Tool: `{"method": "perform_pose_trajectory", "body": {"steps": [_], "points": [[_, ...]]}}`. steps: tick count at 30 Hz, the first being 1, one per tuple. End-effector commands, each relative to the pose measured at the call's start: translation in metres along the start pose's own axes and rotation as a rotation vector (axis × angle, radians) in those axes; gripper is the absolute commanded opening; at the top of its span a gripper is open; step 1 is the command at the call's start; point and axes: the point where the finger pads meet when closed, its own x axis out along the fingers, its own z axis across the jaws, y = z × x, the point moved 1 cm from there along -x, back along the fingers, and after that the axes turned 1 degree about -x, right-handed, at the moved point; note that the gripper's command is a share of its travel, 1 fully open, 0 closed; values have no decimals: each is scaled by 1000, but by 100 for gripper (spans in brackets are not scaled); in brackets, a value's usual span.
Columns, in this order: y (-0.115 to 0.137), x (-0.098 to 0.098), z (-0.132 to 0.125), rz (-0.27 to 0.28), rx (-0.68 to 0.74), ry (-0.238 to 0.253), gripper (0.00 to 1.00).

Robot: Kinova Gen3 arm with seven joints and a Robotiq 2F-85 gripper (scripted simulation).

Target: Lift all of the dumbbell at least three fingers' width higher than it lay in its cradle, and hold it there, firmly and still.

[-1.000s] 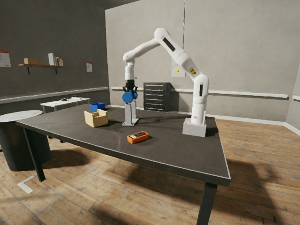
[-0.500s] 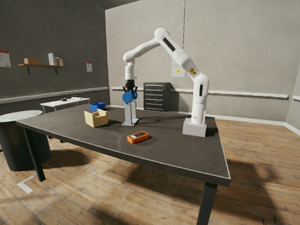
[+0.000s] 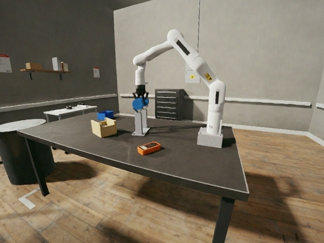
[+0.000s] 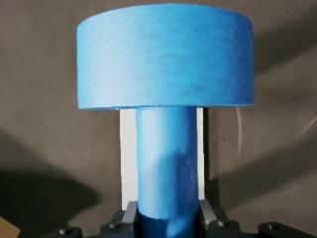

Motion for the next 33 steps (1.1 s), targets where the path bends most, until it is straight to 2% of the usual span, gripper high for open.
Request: {"method": "perform_pose_trajectory", "body": {"steps": [1, 33], "points": [[0, -6, -1, 2, 0, 7, 10], [0, -77, 0, 2, 0, 7, 10]]}}
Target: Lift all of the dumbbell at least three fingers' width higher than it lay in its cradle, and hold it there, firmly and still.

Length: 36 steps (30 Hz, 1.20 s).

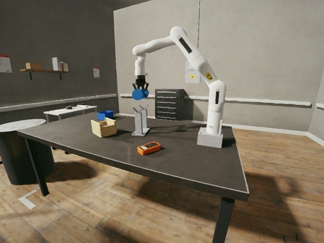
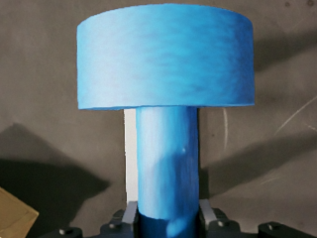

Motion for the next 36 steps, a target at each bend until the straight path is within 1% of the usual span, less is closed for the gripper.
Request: {"method": "perform_pose_trajectory", "body": {"steps": [1, 9, 16, 36], "points": [[1, -6, -2, 3, 0, 9, 10], [1, -20, -3, 3, 0, 9, 10], [1, -28, -3, 3, 0, 9, 10], [1, -31, -3, 3, 0, 9, 10]]}}
